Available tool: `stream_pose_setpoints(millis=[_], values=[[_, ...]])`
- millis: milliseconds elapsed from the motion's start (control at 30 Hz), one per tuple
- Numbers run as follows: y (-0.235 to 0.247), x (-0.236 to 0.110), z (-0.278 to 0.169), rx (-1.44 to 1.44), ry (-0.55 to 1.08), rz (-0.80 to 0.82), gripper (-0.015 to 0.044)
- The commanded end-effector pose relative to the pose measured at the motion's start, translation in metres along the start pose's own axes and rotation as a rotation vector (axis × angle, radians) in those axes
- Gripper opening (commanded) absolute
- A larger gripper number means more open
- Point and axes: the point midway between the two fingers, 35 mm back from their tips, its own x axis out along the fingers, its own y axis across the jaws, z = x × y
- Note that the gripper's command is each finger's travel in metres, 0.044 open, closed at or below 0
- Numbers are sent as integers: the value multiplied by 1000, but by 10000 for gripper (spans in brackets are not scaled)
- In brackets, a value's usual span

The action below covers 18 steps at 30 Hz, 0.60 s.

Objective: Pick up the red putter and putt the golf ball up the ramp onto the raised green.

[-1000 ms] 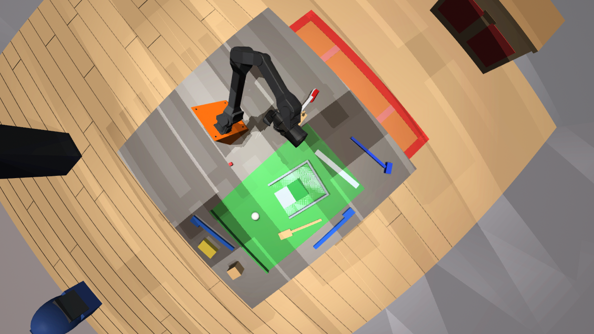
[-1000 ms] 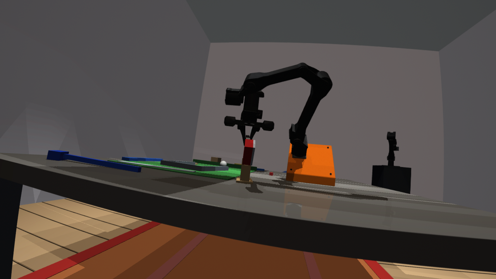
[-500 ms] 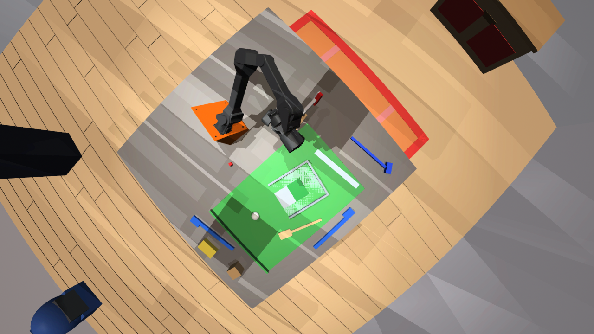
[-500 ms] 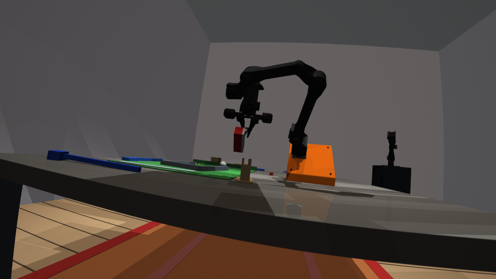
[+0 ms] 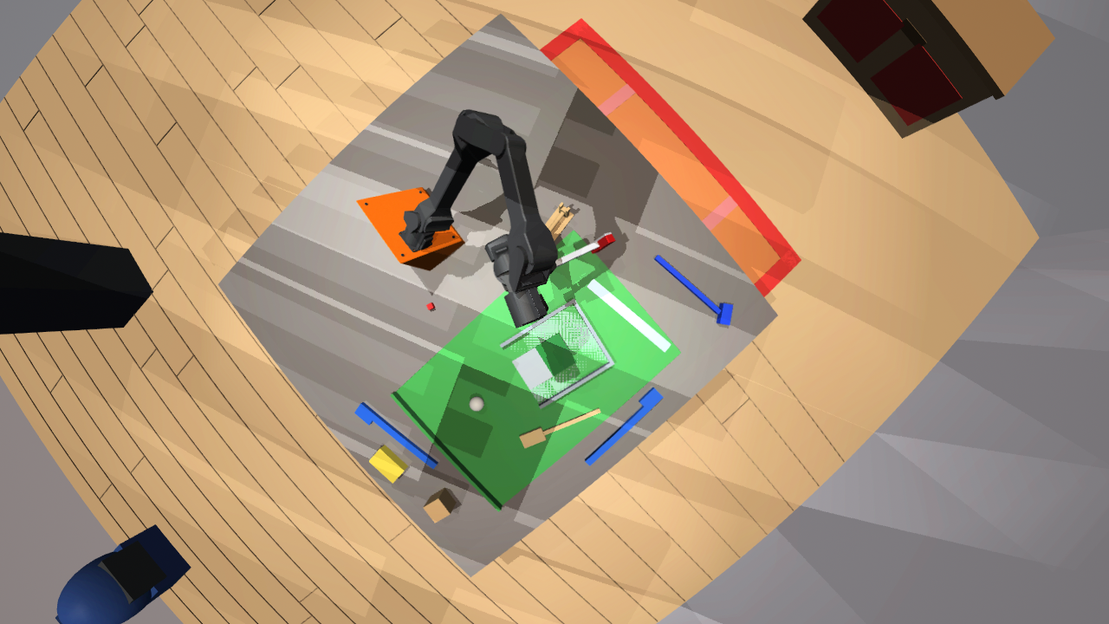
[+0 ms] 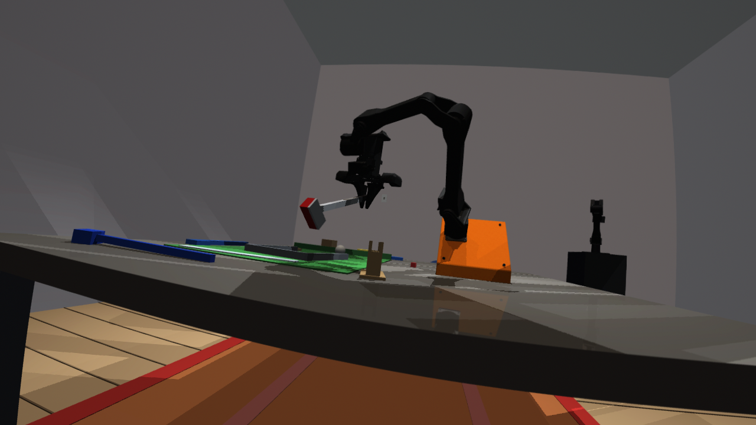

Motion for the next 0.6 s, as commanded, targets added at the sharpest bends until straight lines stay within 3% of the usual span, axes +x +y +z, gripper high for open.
stream_pose_setpoints(millis=[0, 567], values=[[-16, -1, -23, 109, 8, -1, 0], [-53, -5, -119, 518, 32, -9, 0]])
